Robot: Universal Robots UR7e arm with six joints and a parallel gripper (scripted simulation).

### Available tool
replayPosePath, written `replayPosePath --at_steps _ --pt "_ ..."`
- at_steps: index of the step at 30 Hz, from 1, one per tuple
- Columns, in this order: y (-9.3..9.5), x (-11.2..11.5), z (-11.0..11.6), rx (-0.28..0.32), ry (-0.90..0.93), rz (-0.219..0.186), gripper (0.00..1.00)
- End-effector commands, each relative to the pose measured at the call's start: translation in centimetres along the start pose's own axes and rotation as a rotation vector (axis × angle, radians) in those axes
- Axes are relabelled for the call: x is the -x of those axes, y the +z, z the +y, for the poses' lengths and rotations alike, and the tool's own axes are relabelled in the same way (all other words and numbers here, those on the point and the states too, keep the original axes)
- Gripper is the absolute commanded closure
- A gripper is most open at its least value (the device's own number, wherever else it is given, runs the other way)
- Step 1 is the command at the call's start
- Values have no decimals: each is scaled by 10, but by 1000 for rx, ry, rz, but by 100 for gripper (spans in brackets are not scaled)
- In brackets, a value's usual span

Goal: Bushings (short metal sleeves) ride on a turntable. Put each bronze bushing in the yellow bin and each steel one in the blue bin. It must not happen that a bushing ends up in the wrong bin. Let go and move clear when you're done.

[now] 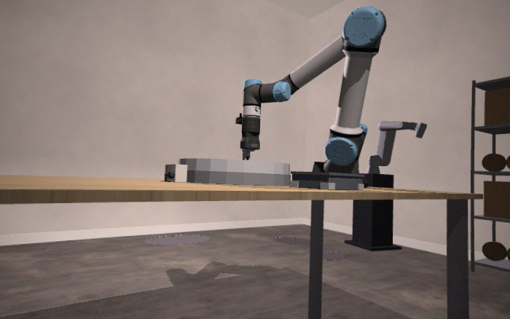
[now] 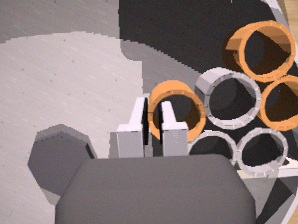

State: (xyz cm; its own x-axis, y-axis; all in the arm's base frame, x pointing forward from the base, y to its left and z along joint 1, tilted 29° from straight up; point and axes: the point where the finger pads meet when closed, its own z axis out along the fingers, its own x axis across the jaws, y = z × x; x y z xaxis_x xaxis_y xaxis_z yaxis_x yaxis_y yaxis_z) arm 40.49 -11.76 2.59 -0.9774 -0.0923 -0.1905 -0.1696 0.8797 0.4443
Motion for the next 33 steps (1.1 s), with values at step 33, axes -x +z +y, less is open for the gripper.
replayPosePath --at_steps 33 --pt "-13 0 -1 0 1 1 100"
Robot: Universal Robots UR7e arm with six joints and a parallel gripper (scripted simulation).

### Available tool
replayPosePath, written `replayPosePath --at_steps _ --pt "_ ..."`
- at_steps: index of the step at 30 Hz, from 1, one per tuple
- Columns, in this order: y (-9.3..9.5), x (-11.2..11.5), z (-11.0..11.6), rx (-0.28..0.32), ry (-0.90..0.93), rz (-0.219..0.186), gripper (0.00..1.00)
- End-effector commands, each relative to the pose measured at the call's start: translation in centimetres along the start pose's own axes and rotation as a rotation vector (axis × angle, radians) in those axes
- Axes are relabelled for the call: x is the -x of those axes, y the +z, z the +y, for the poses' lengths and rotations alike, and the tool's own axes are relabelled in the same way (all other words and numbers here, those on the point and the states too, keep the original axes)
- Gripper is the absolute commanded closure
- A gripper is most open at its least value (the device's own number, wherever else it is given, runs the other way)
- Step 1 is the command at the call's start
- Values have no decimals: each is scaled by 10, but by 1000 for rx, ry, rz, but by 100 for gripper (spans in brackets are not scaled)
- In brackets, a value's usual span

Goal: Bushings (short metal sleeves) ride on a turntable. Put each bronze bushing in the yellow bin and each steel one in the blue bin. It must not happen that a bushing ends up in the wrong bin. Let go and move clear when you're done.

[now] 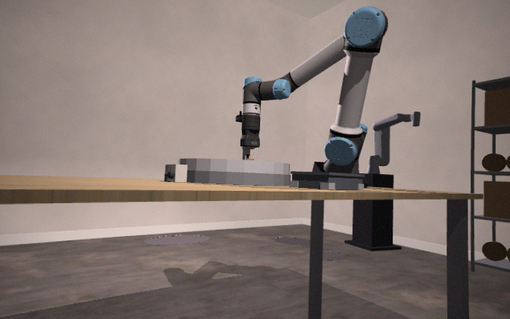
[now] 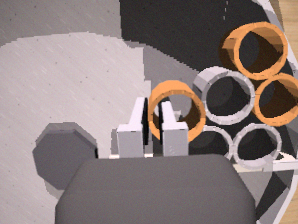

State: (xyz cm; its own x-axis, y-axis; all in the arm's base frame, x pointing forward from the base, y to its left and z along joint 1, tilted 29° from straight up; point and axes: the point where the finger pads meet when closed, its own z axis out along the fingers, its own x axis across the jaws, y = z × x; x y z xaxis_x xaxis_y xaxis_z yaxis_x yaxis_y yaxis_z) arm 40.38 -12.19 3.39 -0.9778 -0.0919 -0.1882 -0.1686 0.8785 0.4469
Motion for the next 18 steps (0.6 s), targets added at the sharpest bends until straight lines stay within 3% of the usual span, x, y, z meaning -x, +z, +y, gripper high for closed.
replayPosePath --at_steps 1,18 --pt "-4 0 -1 -3 0 -1 100" --pt "-9 0 -1 -4 0 -1 100"
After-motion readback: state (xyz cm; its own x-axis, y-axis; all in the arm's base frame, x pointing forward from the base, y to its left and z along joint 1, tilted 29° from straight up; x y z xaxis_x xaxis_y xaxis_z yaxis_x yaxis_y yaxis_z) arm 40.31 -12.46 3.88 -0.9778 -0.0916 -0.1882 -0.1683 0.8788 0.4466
